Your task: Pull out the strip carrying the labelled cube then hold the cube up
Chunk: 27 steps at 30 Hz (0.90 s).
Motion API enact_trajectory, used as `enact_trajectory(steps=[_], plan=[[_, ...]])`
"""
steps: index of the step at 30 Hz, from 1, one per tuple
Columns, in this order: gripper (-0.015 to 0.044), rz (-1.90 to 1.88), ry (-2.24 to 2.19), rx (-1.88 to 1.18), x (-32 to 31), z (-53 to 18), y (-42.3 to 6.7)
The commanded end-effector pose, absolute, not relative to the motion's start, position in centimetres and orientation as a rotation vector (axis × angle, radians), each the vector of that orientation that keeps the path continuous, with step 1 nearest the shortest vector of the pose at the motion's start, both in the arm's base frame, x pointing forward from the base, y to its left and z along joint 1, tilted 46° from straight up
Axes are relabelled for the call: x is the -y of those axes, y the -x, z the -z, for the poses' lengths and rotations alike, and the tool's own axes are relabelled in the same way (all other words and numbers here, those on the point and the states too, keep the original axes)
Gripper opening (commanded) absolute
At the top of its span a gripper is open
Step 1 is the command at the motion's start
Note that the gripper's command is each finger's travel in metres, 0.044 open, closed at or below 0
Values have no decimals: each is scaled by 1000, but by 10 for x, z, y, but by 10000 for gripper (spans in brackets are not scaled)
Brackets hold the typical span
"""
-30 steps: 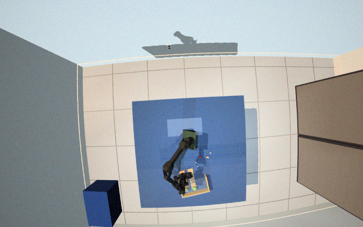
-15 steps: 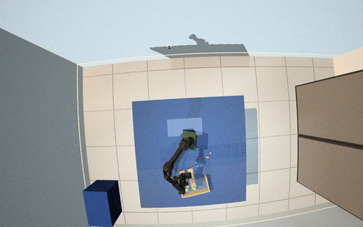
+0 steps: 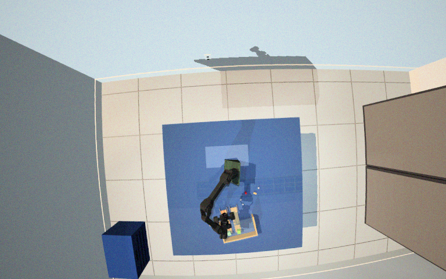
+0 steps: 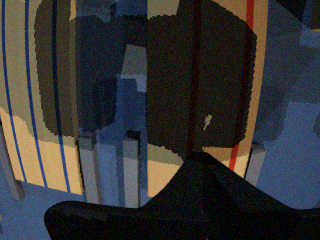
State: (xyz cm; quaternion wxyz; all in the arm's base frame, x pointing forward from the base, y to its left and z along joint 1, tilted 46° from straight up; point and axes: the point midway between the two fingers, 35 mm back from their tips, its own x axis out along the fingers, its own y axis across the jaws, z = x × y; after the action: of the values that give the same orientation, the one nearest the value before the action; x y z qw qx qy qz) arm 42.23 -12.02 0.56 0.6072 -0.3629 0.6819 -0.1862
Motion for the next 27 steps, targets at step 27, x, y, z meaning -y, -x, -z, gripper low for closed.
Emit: enact_trajectory(steps=[27], plan=[[0,434,839,-1583,130,-9,-382]])
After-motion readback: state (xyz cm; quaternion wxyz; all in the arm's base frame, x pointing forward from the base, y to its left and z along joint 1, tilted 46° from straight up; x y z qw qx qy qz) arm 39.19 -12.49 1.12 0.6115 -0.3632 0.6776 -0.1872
